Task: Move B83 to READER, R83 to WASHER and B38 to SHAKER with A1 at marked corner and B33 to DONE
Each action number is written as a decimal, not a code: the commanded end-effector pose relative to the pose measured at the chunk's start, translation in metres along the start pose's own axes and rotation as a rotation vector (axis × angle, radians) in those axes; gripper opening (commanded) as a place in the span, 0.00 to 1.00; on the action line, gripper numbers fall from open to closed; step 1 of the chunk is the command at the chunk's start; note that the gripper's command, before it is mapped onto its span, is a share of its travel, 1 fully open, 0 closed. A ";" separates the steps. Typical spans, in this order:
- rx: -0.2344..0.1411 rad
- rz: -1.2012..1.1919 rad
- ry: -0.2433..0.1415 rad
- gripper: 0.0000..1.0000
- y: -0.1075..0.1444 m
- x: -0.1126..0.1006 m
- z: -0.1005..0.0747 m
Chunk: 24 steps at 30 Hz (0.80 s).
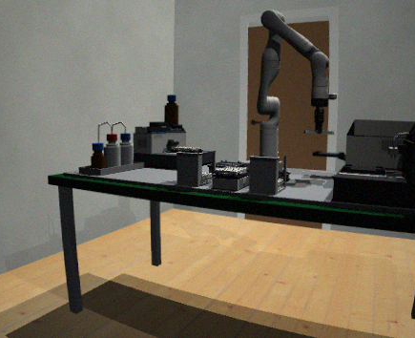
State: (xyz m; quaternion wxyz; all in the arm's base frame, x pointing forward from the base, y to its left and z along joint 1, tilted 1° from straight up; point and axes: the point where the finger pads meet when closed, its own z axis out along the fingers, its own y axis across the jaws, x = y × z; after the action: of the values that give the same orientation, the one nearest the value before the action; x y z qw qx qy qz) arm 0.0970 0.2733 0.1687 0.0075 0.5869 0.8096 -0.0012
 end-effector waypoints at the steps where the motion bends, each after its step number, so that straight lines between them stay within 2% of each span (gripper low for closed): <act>1: 0.002 -0.014 0.003 0.94 0.011 -0.007 0.000; 20: 0.001 -0.129 0.003 0.94 0.055 -0.040 0.000; 24: 0.001 -0.176 0.003 0.94 0.059 -0.053 0.000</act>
State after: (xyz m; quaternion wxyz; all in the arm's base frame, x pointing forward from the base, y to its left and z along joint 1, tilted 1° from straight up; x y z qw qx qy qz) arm 0.1619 0.2494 0.1694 0.0073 0.5279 0.8493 -0.0022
